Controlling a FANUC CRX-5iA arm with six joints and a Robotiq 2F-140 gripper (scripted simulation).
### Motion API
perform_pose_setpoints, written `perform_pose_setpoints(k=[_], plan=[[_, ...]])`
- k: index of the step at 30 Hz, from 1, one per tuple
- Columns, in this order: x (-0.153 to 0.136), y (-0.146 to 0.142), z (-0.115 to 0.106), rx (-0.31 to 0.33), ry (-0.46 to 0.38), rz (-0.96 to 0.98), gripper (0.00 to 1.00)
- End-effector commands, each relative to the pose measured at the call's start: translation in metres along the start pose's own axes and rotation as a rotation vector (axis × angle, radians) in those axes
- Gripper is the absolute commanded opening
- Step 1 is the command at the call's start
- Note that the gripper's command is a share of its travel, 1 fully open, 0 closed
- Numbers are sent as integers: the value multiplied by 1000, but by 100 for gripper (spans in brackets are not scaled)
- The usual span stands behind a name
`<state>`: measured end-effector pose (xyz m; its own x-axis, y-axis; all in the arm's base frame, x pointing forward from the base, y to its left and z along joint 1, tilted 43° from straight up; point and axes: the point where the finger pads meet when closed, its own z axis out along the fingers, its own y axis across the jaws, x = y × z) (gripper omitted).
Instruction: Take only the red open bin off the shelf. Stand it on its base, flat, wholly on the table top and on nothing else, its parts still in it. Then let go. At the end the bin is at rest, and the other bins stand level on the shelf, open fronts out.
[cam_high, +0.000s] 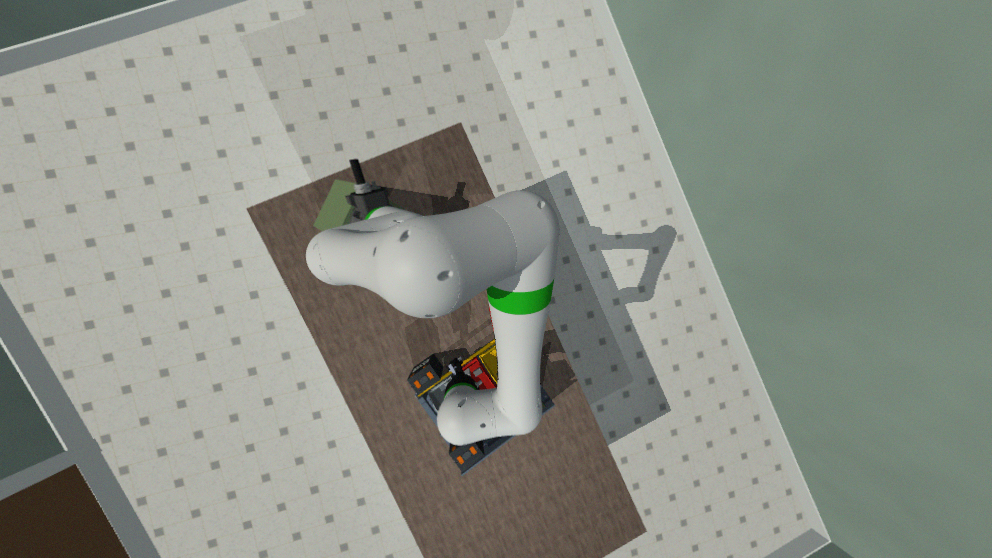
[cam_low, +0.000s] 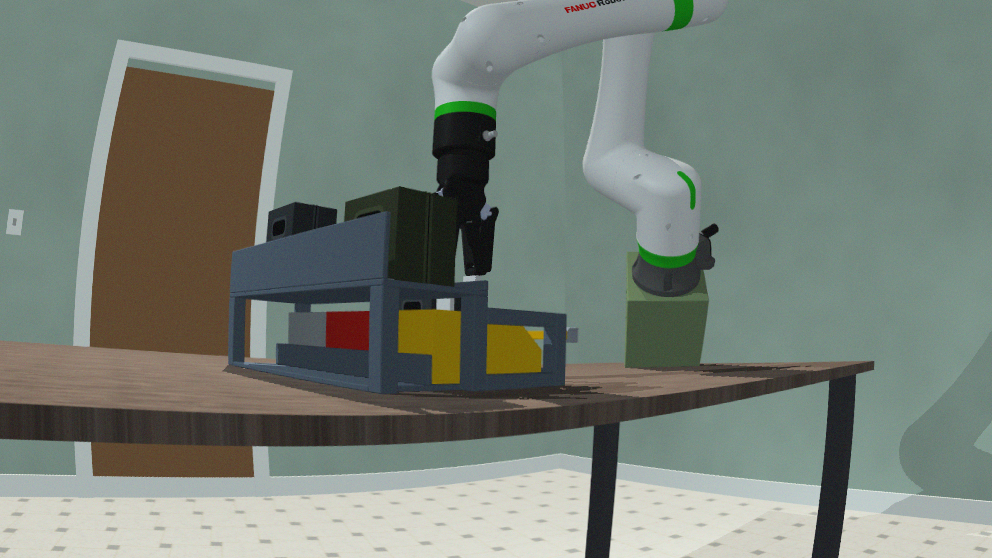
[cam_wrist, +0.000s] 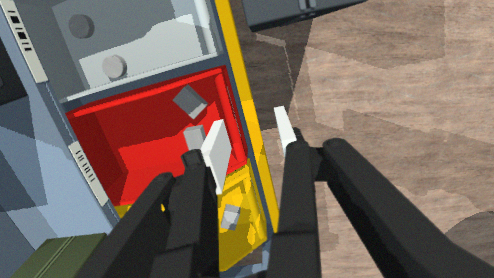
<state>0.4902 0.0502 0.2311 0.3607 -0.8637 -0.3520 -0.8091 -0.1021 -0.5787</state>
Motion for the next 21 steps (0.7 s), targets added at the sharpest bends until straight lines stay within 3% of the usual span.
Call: perform_pose_setpoints(k=[1, 15, 21], plan=[[0, 0, -1, 0, 0, 0, 28], [0, 0, -1, 0, 0, 0, 28], [0, 0, 9, 0, 0, 0, 28]])
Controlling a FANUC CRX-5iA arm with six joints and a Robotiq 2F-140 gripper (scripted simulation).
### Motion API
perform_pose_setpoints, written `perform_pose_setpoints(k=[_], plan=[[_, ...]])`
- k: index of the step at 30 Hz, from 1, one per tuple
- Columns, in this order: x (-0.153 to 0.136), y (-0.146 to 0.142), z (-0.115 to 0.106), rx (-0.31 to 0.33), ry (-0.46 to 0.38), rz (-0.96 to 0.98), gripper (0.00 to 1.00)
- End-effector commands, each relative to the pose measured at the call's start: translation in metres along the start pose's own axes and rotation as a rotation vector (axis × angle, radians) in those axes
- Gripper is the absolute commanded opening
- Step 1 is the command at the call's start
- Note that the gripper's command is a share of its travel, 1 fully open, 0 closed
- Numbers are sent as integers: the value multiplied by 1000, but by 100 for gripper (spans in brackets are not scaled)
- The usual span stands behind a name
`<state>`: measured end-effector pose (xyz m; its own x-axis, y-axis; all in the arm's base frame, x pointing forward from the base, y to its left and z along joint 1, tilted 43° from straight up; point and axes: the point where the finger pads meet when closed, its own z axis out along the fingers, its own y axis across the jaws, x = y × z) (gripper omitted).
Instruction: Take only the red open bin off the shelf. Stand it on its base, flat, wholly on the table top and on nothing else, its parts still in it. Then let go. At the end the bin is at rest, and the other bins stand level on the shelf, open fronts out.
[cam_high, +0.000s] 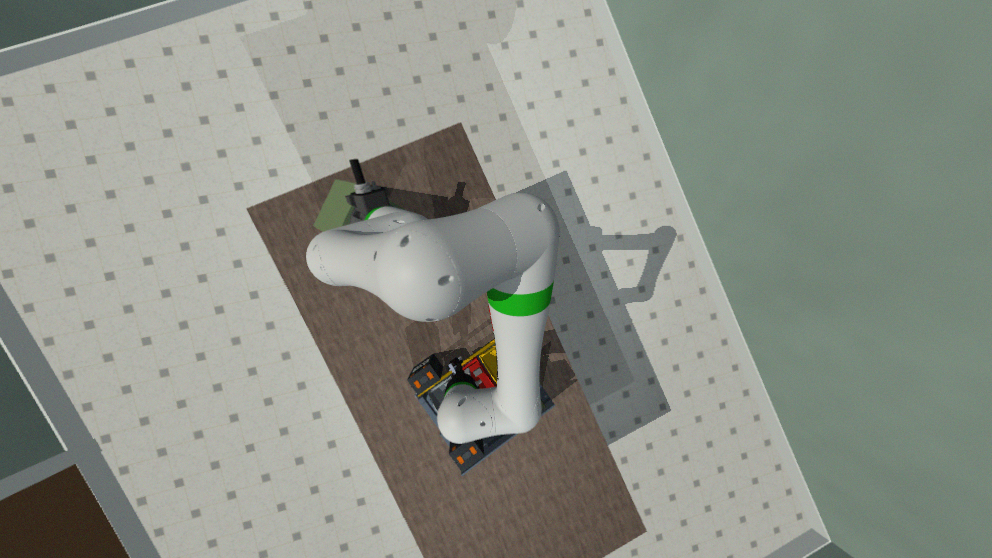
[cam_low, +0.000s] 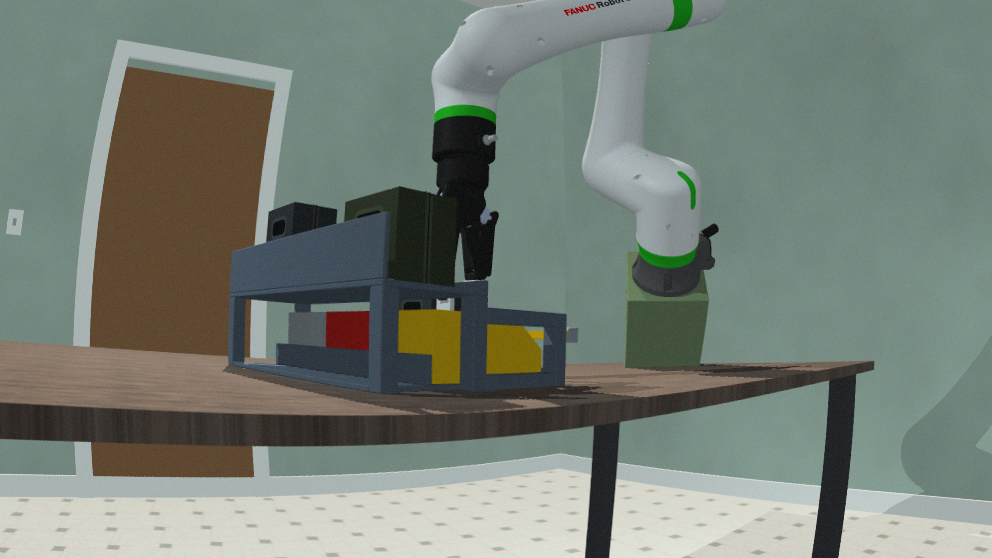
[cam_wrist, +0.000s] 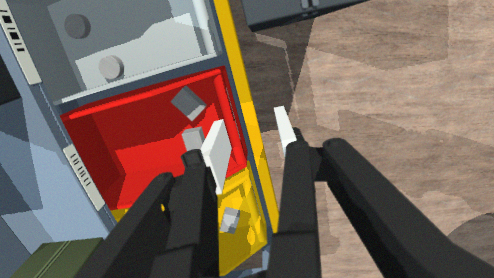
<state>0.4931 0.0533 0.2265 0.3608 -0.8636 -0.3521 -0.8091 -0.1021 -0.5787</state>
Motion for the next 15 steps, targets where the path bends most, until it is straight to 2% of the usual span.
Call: perform_pose_setpoints(k=[1, 11, 15], plan=[[0, 0, 3, 0, 0, 0, 28], [0, 0, 3, 0, 0, 0, 28], [0, 0, 11, 0, 0, 0, 28]])
